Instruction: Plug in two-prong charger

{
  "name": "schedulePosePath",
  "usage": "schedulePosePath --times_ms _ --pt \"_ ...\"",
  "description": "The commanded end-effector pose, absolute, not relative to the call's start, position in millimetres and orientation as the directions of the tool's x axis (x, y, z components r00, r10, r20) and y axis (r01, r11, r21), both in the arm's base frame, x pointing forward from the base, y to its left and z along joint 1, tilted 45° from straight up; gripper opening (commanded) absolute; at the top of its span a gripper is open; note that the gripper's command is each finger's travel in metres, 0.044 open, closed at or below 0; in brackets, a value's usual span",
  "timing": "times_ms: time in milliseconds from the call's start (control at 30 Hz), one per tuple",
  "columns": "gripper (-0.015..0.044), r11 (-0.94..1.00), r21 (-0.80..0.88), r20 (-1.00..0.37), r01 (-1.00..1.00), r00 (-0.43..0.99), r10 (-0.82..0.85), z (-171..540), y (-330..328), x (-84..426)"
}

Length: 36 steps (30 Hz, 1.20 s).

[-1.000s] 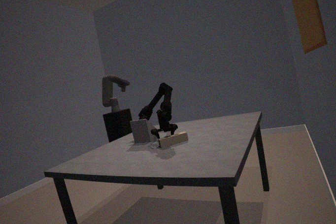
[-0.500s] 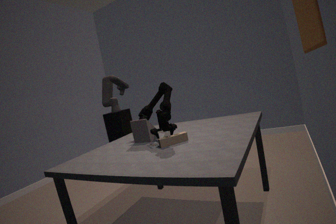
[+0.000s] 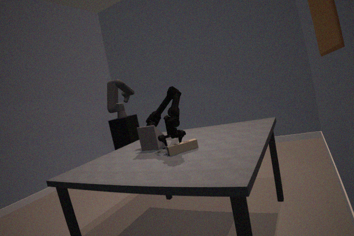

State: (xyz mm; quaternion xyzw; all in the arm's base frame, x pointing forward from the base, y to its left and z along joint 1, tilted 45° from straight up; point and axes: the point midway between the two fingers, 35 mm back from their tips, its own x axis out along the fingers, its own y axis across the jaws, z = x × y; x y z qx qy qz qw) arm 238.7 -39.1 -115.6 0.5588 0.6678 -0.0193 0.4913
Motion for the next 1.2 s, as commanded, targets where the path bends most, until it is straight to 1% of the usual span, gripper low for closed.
schedulePosePath --times_ms 0,233,300,500,600,667,1167 --pt "0.0440 0.370 0.525 -0.675 0.767 0.110 0.729 -112 -35 235" --pt "0.0440 0.370 0.524 -0.675 0.767 0.110 0.729 -109 -31 231" --pt "0.0440 0.378 0.523 -0.695 0.764 0.125 0.708 -110 -37 233" --pt "0.0440 0.389 0.517 -0.820 0.762 0.311 0.481 -87 -73 234" --pt "0.0440 0.377 0.521 -0.847 0.766 0.408 0.340 -73 -91 232" --pt "0.0440 0.369 0.525 -0.850 0.767 0.448 0.277 -66 -99 231" --pt "0.0440 0.368 0.525 -0.850 0.767 0.453 0.269 -65 -100 230"
